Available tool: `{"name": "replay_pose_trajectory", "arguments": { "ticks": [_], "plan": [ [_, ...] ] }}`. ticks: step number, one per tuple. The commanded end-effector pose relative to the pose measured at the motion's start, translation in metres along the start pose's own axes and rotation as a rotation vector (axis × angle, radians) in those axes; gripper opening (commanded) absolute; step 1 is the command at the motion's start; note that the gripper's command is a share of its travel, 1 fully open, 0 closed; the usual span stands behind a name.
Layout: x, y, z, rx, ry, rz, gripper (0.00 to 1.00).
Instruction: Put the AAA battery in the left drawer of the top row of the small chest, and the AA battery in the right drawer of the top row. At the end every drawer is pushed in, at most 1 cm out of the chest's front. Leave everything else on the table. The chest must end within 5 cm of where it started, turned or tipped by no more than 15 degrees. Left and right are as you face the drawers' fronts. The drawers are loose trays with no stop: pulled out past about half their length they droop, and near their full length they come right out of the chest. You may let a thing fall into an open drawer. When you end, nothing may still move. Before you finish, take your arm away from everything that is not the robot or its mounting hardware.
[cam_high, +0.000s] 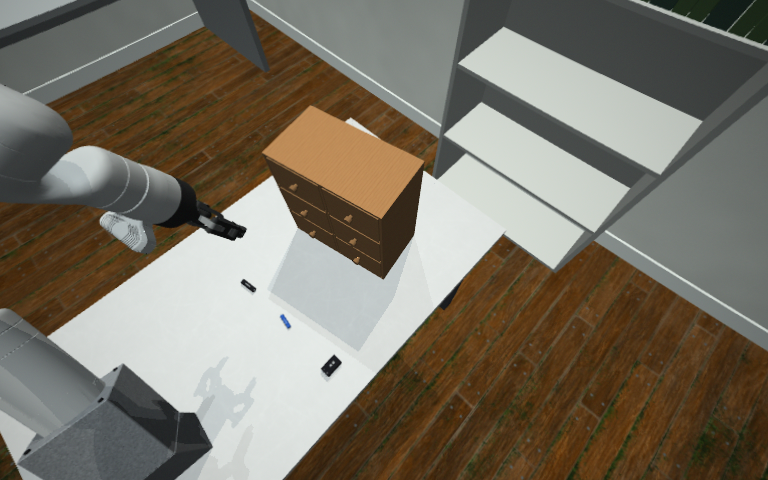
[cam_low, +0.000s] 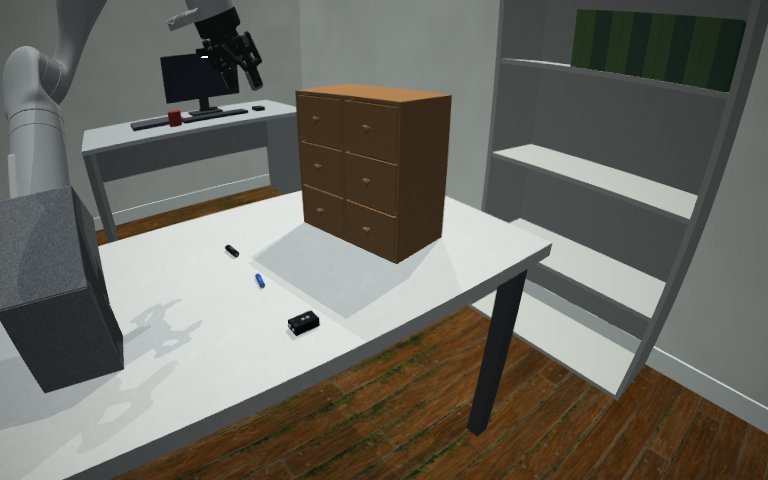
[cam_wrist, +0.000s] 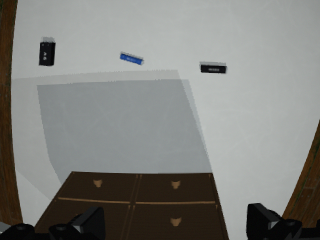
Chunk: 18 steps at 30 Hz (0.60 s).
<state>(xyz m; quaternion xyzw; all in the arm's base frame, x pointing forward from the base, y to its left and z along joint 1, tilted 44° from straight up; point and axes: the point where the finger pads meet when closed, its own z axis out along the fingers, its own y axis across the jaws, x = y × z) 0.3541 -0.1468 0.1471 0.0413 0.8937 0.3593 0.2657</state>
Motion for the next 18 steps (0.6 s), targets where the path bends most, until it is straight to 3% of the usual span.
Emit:
{"name": "replay_pose_trajectory", "arguments": {
  "ticks": [1,18],
  "plan": [
    [0.003,0.000,0.002,-0.002,-0.025,0.013,1.00],
    [-0.002,0.000,0.017,-0.001,-0.180,0.014,1.00]
  ]
}}
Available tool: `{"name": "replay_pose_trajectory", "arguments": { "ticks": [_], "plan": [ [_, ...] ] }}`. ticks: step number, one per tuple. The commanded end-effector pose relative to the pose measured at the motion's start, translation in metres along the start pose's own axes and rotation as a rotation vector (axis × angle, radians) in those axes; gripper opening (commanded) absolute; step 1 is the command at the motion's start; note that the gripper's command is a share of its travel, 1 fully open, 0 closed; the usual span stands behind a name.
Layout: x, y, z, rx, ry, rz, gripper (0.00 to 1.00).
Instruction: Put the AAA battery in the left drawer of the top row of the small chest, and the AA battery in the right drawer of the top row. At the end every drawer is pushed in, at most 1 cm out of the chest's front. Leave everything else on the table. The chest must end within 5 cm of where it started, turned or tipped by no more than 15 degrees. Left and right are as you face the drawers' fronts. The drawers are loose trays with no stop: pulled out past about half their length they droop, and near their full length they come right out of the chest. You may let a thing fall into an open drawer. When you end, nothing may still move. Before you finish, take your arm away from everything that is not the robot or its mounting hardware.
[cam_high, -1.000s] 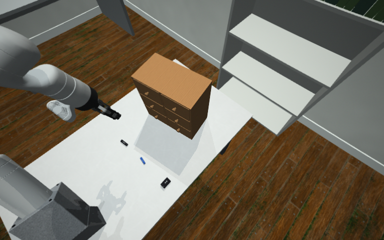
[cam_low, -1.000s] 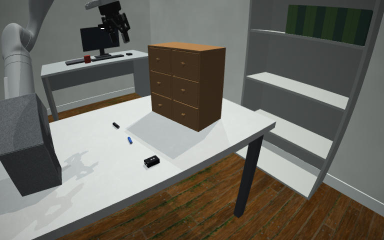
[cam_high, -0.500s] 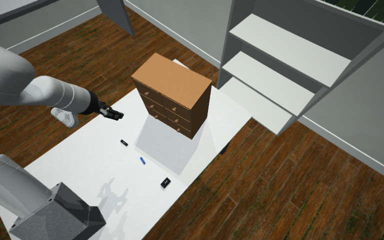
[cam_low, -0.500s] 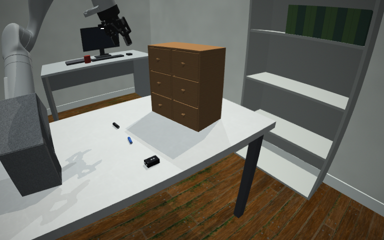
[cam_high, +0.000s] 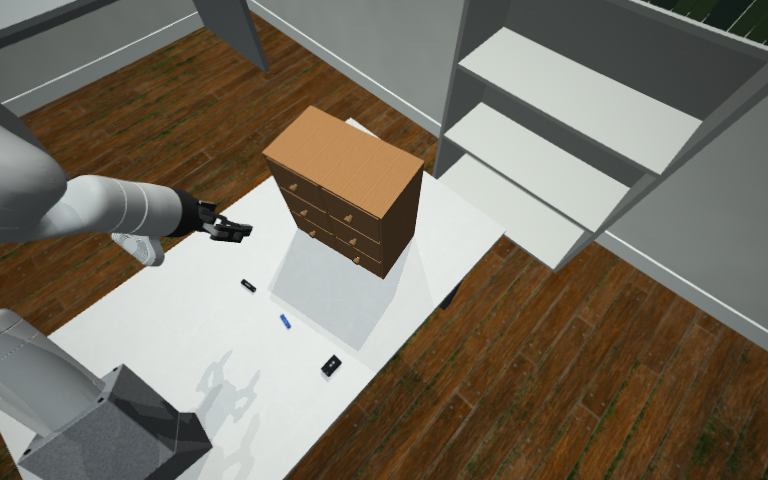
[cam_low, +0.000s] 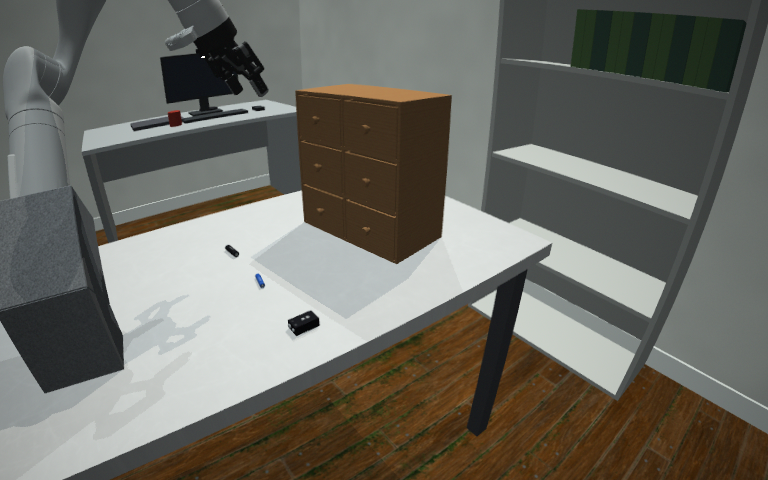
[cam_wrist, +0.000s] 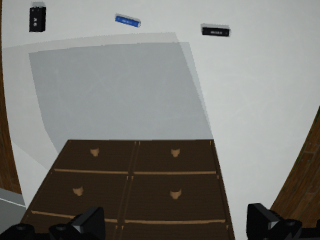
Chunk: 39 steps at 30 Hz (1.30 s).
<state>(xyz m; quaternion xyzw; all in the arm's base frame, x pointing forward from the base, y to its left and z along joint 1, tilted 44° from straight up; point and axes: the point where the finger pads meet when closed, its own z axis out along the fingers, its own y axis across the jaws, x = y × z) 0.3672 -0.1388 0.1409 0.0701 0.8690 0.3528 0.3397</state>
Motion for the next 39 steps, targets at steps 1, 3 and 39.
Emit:
{"name": "replay_pose_trajectory", "arguments": {
  "ticks": [1,3,39],
  "plan": [
    [0.004,-0.001,0.002,-0.002,-0.023,0.017,1.00],
    [0.004,-0.001,0.004,-0.003,-0.043,0.017,1.00],
    [-0.001,-0.001,0.034,0.000,-0.331,0.017,1.00]
  ]
}}
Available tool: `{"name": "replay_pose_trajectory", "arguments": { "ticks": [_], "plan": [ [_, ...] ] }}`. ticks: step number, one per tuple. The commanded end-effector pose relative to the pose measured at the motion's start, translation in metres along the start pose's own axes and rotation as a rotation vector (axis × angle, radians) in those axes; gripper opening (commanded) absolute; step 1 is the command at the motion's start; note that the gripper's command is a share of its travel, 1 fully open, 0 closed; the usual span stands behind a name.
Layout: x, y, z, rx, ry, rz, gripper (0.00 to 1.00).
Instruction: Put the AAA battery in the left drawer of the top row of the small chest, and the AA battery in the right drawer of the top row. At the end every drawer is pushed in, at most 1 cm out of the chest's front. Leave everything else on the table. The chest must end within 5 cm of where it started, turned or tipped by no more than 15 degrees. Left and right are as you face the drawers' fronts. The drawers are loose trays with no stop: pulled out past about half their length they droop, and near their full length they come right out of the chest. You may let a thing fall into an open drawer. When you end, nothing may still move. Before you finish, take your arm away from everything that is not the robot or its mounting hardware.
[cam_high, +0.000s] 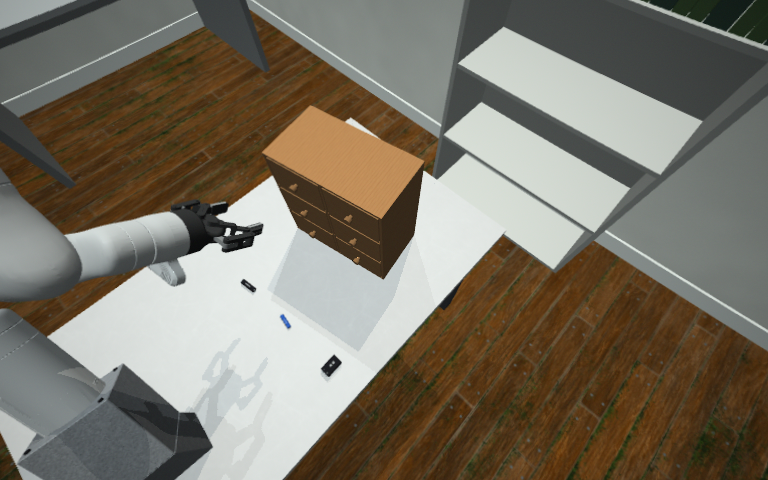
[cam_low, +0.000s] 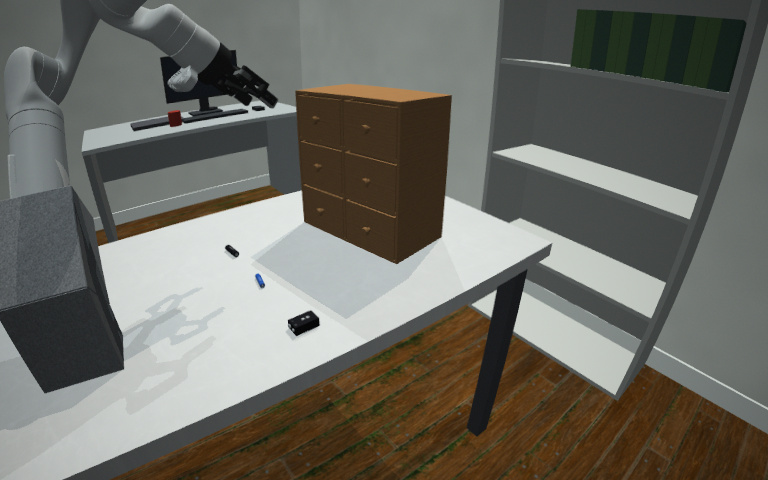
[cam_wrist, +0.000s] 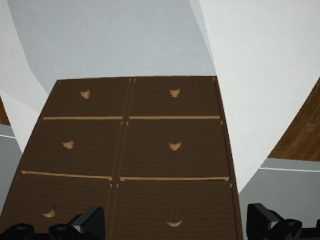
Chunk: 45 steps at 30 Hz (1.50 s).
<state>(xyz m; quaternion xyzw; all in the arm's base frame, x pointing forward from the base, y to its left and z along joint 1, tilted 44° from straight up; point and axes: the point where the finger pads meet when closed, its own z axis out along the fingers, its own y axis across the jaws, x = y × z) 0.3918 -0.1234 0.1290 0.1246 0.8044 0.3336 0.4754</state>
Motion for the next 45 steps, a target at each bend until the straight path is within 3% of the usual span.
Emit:
{"name": "replay_pose_trajectory", "arguments": {
  "ticks": [1,17,45],
  "plan": [
    [0.006,-0.001,0.001,-0.003,-0.008,0.023,1.00],
    [0.008,-0.001,0.014,-0.001,-0.127,0.023,1.00],
    [0.011,-0.001,0.030,0.002,-0.285,0.023,1.00]
  ]
}}
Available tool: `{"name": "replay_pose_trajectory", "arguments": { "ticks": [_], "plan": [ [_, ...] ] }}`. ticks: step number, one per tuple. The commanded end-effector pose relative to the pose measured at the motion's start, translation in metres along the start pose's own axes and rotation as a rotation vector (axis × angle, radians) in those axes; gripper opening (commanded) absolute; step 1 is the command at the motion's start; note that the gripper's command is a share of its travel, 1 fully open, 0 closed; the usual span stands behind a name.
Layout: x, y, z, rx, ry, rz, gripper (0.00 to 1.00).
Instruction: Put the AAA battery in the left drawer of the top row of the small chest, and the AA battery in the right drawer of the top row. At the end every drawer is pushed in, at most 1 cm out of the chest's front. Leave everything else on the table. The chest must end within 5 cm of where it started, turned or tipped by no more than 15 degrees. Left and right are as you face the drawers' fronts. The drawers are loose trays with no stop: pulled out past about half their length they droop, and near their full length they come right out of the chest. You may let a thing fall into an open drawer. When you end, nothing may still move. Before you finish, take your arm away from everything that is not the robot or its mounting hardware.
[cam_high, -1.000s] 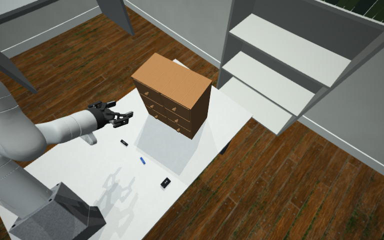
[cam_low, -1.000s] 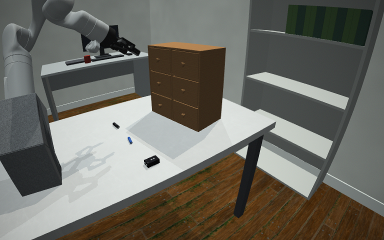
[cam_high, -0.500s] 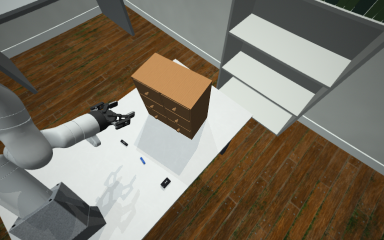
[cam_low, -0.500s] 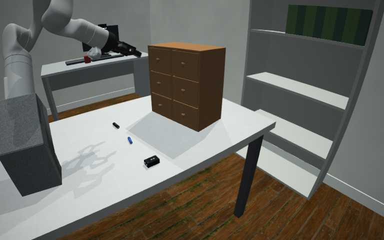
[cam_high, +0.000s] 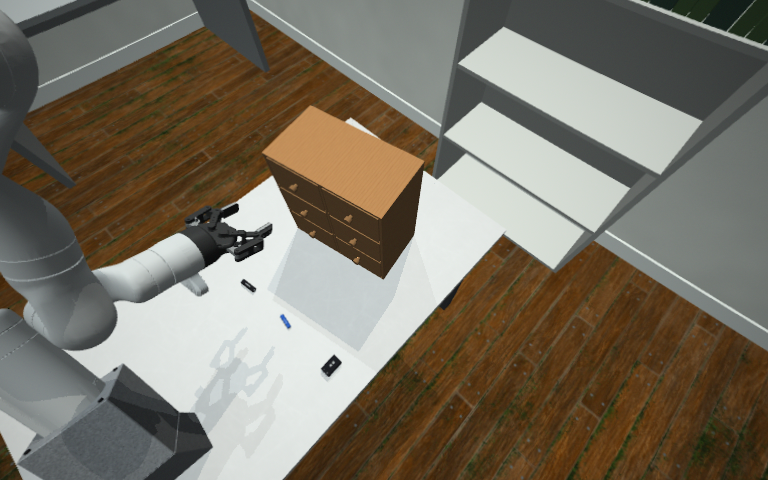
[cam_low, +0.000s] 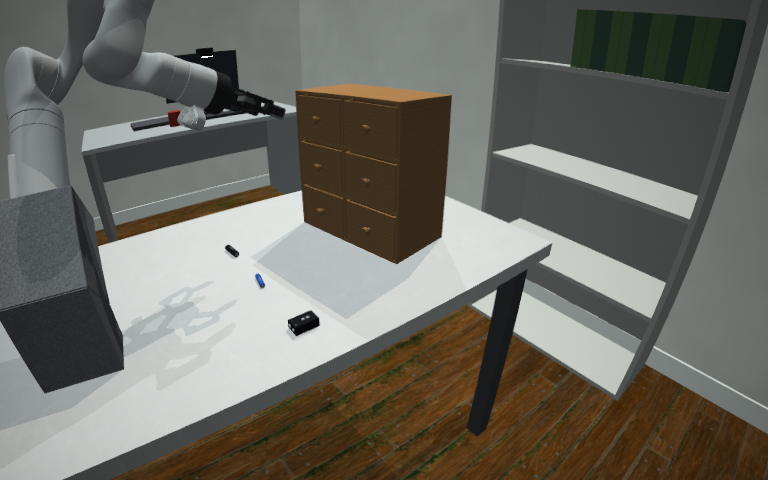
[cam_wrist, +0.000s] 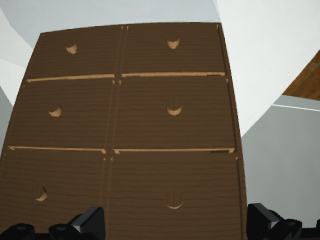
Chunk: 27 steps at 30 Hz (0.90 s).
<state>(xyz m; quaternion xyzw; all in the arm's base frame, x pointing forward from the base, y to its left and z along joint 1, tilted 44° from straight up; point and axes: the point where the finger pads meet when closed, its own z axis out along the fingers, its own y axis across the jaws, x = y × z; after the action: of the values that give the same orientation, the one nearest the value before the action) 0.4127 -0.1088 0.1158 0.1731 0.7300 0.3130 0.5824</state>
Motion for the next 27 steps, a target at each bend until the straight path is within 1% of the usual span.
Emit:
{"name": "replay_pose_trajectory", "arguments": {
  "ticks": [1,6,8,18,27],
  "plan": [
    [0.0058,-0.0008,0.0010,0.001,-0.009,0.017,1.00],
    [0.0068,-0.0008,0.0033,0.001,-0.033,0.017,1.00],
    [0.0068,-0.0008,0.0033,0.001,-0.033,0.017,1.00],
    [0.0085,-0.0007,0.0067,0.001,-0.069,0.017,1.00],
    [0.0092,-0.0008,0.0082,0.001,-0.085,0.017,1.00]
  ]
}}
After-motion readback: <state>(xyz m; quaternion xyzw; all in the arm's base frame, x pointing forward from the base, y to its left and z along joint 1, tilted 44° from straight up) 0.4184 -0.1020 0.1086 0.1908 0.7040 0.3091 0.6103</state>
